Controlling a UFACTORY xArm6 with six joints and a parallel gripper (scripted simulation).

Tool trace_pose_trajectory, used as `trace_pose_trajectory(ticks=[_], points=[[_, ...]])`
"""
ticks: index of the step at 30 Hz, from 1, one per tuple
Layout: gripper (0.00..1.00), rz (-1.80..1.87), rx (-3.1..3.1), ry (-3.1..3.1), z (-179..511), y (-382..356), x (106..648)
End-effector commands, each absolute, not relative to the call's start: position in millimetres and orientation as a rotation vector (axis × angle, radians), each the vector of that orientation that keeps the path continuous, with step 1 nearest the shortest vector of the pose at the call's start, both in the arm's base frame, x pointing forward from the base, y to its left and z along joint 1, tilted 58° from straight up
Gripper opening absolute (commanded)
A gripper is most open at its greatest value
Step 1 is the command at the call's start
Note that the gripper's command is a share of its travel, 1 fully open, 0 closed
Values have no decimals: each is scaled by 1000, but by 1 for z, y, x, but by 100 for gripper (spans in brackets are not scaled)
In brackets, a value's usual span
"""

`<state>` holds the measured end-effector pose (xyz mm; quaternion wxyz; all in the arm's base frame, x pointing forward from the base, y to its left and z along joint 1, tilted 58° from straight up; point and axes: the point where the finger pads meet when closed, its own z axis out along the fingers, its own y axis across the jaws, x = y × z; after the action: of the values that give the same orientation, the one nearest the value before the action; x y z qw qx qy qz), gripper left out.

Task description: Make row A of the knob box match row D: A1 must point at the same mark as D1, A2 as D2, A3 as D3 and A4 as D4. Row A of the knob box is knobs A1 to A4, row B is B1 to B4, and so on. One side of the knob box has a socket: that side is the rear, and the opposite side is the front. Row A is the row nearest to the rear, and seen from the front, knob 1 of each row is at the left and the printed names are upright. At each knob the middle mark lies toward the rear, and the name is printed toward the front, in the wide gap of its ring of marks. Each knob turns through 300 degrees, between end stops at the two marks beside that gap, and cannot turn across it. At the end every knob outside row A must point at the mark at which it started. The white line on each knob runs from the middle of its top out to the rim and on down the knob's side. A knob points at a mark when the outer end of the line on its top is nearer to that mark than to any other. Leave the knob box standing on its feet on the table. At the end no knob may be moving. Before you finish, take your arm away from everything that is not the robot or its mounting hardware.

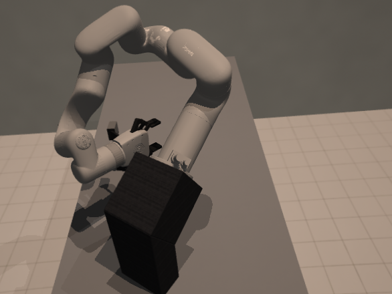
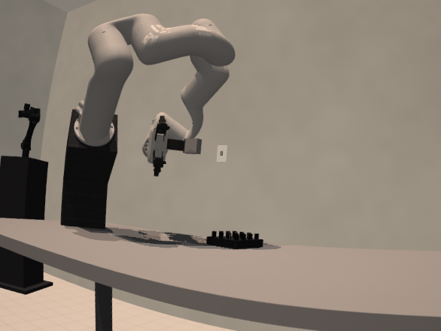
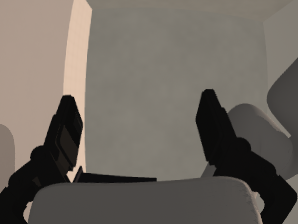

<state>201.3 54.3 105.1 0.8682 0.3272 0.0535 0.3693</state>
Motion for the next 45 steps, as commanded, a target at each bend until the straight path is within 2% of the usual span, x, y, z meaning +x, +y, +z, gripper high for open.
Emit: trace_pose_trajectory(ticks=[1, 20, 45], points=[[100, 774, 686, 111, 105, 55, 201], [100, 781, 704, 107, 105, 56, 204], [100, 968, 1401, -72, 85, 79, 317]])
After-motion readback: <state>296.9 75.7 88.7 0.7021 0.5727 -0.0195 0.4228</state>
